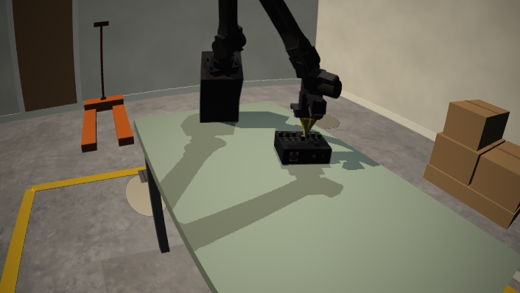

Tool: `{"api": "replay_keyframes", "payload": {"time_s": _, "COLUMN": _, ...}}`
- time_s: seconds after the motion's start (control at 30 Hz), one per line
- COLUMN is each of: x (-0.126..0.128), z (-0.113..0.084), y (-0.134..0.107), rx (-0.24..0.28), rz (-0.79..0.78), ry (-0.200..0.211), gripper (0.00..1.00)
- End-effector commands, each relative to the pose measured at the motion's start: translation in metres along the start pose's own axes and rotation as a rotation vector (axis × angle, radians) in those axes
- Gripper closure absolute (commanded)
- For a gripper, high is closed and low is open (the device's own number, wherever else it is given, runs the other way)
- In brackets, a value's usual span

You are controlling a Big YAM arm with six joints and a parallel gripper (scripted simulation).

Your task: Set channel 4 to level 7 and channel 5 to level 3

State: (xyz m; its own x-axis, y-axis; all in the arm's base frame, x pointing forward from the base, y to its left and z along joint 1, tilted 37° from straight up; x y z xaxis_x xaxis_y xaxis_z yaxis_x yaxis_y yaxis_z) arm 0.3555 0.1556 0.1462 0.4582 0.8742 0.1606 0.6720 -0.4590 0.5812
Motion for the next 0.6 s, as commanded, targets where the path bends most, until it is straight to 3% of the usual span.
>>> {"api": "replay_keyframes", "payload": {"time_s": 0.0, "x": 0.0029, "z": 0.0022, "y": -0.0091, "rx": 0.002, "rz": -0.004, "ry": 0.006, "gripper": 1.00}}
{"api": "replay_keyframes", "payload": {"time_s": 0.57, "x": 0.0023, "z": 0.0024, "y": -0.0098, "rx": 0.003, "rz": -0.006, "ry": 0.004, "gripper": 1.00}}
Point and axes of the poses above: the point where the finger pads meet when closed, its own z axis out along the fingers, its own x axis across the jaws, y = z × x, the point moved 10 cm from there along -z, back along the fingers, and after that the axes turned 12 degrees about z, right-handed, at the moved point
